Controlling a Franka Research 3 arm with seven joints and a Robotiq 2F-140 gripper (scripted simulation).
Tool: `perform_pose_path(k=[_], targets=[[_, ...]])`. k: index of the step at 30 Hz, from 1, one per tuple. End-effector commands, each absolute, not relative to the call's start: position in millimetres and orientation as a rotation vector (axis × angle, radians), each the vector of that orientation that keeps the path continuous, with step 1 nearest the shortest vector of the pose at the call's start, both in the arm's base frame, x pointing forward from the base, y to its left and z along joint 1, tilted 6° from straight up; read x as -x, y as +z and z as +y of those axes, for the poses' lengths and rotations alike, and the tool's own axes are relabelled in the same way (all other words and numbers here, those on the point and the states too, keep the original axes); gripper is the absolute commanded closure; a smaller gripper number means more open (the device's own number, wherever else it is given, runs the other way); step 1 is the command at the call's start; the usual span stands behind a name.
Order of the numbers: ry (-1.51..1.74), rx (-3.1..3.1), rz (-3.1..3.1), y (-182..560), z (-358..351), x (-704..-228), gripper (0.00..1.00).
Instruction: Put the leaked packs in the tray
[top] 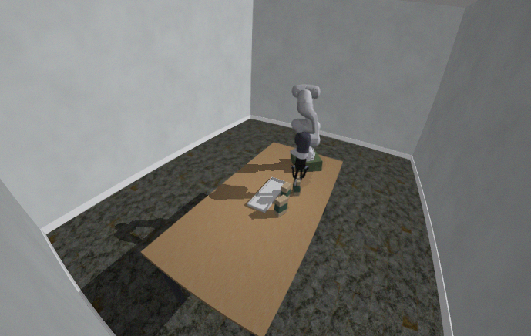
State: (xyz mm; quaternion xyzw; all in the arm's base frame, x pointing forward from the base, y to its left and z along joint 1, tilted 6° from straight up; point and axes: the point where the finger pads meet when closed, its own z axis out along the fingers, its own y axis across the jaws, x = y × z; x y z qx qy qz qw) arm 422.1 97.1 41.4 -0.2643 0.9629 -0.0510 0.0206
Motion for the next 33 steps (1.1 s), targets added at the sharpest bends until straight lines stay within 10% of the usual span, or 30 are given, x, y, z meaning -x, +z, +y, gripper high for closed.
perform_pose_path(k=[1,33], targets=[[-0.158,0.808,2.989,40,96,-422,0.77],[-0.158,0.808,2.989,77,100,-419,0.77]])
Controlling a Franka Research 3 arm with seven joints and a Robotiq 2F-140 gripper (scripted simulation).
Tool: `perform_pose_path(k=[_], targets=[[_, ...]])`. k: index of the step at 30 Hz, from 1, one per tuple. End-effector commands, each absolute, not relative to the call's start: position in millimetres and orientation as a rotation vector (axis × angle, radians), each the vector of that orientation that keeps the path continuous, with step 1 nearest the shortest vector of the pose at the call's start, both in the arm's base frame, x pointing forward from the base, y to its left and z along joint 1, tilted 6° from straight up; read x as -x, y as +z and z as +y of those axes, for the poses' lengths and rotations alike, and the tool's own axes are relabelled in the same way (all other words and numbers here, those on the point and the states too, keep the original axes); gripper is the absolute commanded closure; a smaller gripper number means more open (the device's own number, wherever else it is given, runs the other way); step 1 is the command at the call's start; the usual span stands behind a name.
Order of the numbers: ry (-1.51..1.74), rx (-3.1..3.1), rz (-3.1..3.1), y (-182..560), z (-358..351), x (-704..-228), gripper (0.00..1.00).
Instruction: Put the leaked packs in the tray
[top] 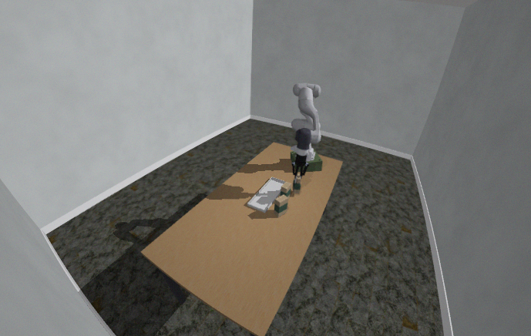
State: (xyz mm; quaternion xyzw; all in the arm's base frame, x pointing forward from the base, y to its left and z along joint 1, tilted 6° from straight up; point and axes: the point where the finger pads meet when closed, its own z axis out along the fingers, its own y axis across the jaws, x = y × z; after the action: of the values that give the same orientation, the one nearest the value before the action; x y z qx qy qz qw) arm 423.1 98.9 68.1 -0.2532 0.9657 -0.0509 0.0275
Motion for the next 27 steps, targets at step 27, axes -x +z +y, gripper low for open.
perform_pose_path(k=[27], targets=[[-0.158,0.808,2.989,95,100,-418,0.77]])
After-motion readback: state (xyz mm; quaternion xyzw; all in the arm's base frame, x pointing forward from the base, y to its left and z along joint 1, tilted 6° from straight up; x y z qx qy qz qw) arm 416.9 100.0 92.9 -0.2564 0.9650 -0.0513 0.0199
